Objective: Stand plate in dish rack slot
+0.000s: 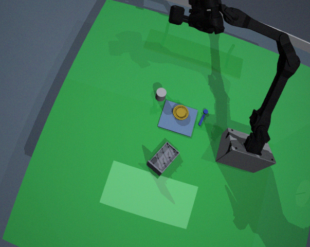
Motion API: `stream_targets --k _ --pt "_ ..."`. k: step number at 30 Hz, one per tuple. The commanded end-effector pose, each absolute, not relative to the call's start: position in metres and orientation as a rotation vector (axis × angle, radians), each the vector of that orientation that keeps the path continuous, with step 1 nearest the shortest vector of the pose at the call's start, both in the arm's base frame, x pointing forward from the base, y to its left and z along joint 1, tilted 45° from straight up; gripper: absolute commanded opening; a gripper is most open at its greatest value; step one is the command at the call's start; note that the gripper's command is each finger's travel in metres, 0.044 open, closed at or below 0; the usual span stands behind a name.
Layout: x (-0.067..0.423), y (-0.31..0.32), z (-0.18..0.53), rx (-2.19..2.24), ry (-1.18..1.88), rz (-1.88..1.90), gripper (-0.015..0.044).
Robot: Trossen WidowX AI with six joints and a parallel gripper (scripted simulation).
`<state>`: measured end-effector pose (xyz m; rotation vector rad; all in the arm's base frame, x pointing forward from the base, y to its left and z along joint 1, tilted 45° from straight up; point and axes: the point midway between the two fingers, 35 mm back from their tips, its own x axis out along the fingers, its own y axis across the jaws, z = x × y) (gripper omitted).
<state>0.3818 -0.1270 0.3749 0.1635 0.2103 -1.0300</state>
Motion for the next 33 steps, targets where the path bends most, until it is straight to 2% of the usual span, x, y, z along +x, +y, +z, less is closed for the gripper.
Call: stream_targets --k 1,17,33 --pt "0.389 -0.132 0.34 0.076 0.329 -1.029 0.04" --pt "0.383 -0.153 0.201 -0.236 0.808 -0.965 0.04" --pt "0.325 -0.166 0.075 -0.48 1.304 -0.787 0.04"
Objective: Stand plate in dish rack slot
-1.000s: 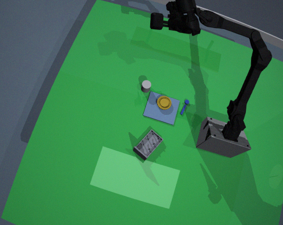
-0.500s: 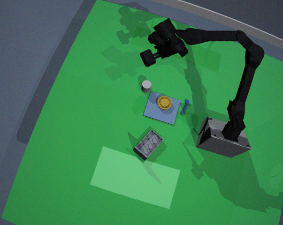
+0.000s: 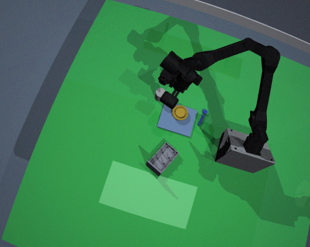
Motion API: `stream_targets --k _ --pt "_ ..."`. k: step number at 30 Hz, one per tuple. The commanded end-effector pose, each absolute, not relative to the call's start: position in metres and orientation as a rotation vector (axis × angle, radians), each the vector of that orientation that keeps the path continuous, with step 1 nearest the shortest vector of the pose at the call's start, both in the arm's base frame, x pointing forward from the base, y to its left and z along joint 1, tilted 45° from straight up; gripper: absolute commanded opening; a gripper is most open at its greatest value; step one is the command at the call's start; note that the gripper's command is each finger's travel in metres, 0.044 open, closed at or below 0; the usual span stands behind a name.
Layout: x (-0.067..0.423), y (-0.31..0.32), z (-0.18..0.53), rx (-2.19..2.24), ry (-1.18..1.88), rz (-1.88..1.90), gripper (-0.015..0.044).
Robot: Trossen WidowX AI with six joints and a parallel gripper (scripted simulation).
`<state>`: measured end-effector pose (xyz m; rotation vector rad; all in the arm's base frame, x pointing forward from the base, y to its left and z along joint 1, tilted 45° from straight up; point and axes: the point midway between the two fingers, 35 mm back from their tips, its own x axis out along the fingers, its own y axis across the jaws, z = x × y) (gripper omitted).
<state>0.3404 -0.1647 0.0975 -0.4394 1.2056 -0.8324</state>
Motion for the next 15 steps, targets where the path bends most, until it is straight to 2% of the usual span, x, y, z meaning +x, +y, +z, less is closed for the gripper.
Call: stream_targets --k 1,7,15 --pt "0.32 -0.166 0.068 -0.493 1.335 -0.771 0.04" --pt "0.289 -0.17 0.038 -0.549 1.489 -0.687 0.04" --pt "0.286 -0.172 0.034 -0.553 1.503 -0.679 0.04"
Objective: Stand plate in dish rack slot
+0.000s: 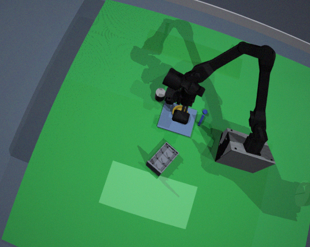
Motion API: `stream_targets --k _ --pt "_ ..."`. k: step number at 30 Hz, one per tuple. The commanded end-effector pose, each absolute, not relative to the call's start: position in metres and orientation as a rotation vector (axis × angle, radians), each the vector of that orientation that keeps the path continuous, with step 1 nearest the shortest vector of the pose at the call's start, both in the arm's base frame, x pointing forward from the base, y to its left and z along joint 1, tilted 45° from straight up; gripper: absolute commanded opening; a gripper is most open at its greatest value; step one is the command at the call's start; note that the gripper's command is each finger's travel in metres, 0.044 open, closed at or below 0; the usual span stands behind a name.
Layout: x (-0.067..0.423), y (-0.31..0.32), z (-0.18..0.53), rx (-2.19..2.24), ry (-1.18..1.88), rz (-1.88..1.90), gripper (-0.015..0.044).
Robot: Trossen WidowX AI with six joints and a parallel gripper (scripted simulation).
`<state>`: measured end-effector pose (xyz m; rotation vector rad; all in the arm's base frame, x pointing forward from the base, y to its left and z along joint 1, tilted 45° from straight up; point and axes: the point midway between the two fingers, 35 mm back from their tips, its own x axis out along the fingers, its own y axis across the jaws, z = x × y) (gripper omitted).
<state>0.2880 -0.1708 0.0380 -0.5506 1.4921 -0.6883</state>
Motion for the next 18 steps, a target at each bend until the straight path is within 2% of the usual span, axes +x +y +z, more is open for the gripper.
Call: stream_targets --k 1,18 --pt "0.286 -0.173 0.033 -0.553 1.503 -0.679 0.04" --pt "0.285 -0.193 0.014 -0.553 1.504 -0.678 0.04"
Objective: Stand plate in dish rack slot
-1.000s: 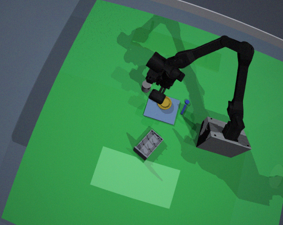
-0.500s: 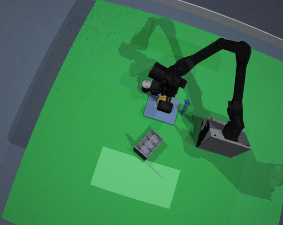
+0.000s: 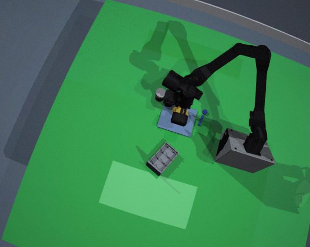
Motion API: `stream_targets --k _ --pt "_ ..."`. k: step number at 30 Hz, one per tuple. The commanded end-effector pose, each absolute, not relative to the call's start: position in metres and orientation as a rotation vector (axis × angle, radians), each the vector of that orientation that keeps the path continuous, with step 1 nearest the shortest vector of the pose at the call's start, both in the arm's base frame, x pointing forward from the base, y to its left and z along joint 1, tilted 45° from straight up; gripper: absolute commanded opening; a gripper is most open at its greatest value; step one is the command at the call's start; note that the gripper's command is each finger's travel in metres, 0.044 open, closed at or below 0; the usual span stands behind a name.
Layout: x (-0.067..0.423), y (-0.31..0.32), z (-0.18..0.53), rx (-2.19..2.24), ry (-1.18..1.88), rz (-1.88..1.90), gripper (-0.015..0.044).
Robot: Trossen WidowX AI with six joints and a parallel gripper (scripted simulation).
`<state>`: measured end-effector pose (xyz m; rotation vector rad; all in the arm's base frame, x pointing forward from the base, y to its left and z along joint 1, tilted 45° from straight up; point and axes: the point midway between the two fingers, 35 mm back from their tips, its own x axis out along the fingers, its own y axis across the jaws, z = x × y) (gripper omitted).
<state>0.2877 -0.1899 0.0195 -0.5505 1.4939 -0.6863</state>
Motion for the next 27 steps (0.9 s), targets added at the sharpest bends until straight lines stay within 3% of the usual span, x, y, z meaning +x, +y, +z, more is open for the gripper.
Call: stream_targets --k 1,27 --pt "0.285 -0.194 0.012 -0.553 1.504 -0.678 0.04" --pt "0.282 -0.213 -0.005 -0.556 1.503 -0.681 0.0386"
